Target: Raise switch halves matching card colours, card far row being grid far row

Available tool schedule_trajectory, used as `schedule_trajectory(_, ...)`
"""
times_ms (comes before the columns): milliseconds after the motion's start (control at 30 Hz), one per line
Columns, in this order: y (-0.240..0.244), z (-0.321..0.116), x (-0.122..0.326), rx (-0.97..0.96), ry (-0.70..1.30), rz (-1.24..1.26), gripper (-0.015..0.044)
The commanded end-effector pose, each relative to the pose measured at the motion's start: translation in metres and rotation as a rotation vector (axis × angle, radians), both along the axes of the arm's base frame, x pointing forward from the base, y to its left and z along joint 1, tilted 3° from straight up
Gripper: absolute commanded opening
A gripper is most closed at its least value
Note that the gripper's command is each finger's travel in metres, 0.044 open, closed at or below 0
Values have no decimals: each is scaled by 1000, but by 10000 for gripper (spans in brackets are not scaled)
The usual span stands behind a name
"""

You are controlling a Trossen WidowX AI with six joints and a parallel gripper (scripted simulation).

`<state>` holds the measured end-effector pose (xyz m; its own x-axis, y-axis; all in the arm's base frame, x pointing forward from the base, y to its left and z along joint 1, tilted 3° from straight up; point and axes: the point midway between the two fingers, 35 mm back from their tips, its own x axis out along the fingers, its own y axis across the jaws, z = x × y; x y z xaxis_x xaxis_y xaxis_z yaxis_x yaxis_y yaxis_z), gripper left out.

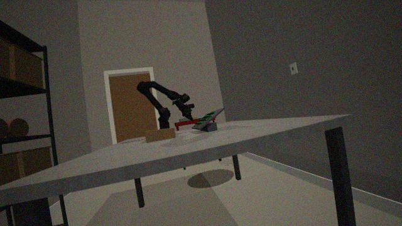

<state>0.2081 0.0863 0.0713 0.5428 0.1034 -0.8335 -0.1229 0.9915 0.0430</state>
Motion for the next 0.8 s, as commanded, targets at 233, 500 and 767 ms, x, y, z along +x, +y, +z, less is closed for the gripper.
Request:
schedule_trajectory(233,2,-11,8,1,-8,2,0)
schedule_trajectory(500,3,-21,15,1,-9,2,0)
schedule_trajectory(767,3,-22,15,1,-9,2,0)
